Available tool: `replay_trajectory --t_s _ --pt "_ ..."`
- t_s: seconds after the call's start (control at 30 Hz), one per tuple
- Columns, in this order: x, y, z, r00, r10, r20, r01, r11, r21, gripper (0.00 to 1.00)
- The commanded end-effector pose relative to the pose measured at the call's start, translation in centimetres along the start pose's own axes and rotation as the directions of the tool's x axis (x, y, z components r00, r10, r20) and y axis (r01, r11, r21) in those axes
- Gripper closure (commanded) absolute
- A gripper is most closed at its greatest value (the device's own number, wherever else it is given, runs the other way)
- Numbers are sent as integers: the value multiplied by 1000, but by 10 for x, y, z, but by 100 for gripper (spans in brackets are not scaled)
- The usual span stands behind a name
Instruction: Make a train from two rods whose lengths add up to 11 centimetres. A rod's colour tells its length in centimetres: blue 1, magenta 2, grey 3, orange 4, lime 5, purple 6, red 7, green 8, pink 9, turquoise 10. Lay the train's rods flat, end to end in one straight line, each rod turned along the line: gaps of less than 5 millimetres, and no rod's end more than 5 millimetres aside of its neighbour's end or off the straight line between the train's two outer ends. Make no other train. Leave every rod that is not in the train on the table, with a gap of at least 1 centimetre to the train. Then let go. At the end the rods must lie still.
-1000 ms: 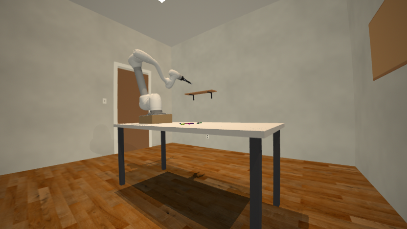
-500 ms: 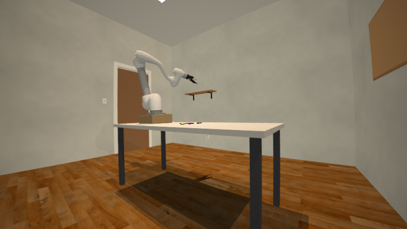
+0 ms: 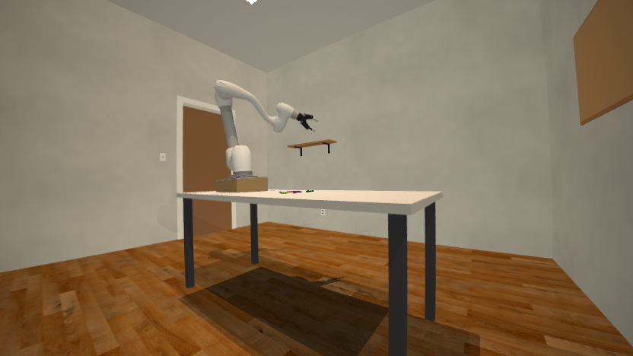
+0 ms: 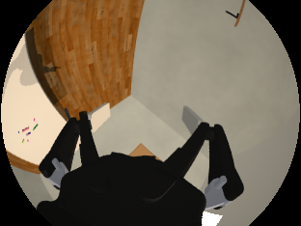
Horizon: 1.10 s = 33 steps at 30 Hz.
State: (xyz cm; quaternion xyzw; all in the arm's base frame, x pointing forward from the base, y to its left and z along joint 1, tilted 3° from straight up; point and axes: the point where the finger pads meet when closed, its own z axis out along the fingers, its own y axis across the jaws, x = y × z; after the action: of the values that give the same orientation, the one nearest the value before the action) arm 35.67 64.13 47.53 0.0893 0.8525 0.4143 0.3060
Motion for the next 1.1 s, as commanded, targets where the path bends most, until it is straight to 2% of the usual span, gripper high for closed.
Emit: replay_trajectory --t_s 0.0,0.27,0.33,0.37,0.57,0.83,0.9,0.93,1.07 --pt "-35 -22 13 994 101 49 -104 993 60 0" --pt "-108 -78 31 934 311 176 -339 927 162 0" --pt "-108 -78 31 934 311 176 -339 927 162 0" --pt "-132 -99 34 898 377 226 -420 888 187 0" --pt "-177 -142 36 804 495 330 -575 789 217 0" --pt "-238 -209 30 610 625 487 -777 593 211 0" --pt "-238 -209 30 610 625 487 -777 593 211 0" --pt "-257 -233 25 528 655 540 -836 513 194 0" --pt "-280 -263 18 418 681 602 -899 407 163 0"
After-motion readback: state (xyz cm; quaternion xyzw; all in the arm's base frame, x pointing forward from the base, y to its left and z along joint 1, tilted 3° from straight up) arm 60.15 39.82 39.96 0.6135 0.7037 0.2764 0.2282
